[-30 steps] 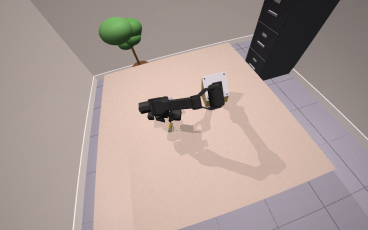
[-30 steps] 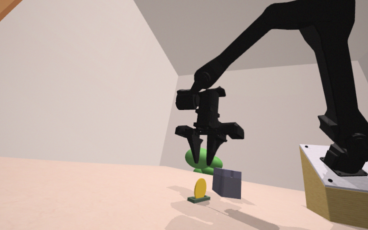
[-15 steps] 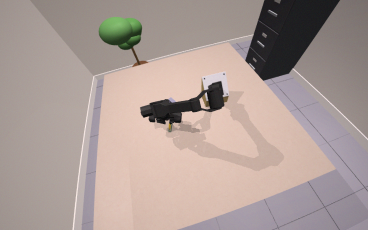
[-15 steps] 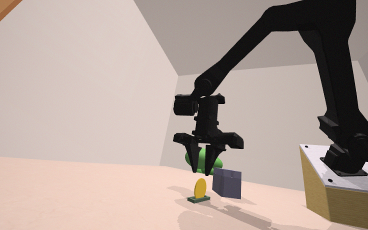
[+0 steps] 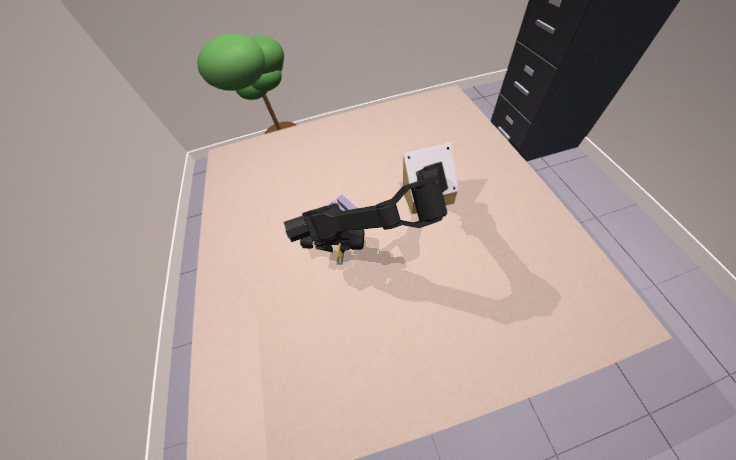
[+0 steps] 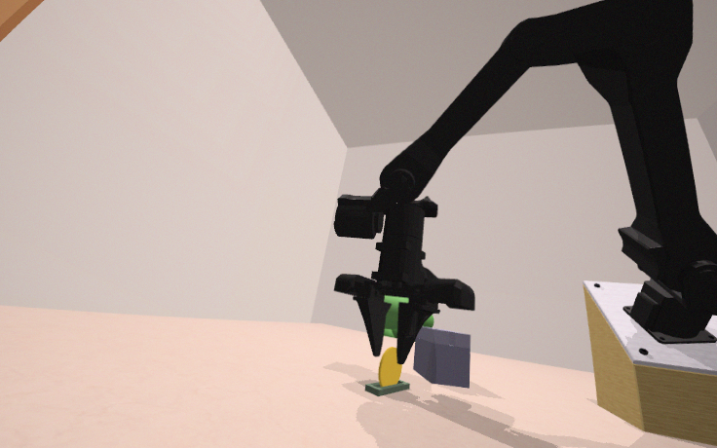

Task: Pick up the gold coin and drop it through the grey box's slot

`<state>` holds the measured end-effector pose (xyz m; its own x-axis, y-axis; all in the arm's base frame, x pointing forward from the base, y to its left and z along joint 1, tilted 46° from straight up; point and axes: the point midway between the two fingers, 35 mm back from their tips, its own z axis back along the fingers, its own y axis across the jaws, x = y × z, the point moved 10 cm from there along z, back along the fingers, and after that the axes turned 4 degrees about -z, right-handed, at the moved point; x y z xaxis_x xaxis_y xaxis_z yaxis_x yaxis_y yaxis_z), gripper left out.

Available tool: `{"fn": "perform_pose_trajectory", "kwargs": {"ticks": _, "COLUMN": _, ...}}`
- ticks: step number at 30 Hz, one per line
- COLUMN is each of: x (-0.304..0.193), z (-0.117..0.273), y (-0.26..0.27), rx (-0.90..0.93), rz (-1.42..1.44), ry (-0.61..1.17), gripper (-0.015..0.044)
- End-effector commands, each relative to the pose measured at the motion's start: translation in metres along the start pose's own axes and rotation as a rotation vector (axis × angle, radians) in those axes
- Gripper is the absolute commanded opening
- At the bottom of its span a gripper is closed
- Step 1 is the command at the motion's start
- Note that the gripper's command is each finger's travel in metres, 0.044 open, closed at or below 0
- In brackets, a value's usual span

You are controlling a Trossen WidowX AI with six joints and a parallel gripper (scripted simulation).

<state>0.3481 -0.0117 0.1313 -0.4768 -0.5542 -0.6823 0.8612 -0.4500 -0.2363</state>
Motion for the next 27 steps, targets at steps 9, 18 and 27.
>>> {"fn": "perform_pose_trajectory", "kwargs": {"ticks": 9, "x": 0.002, "z": -0.021, "y": -0.003, "rx": -0.010, "rz": -0.010, "ry": -0.002, "gripper": 0.0161}}
{"fn": "perform_pose_trajectory", "kwargs": {"ticks": 18, "x": 0.002, "z": -0.022, "y": -0.003, "rx": -0.010, "rz": -0.010, "ry": -0.002, "gripper": 0.0000}}
{"fn": "perform_pose_trajectory", "kwargs": {"ticks": 27, "x": 0.002, "z": -0.022, "y": -0.003, "rx": -0.010, "rz": -0.010, "ry": -0.002, "gripper": 0.0000}}
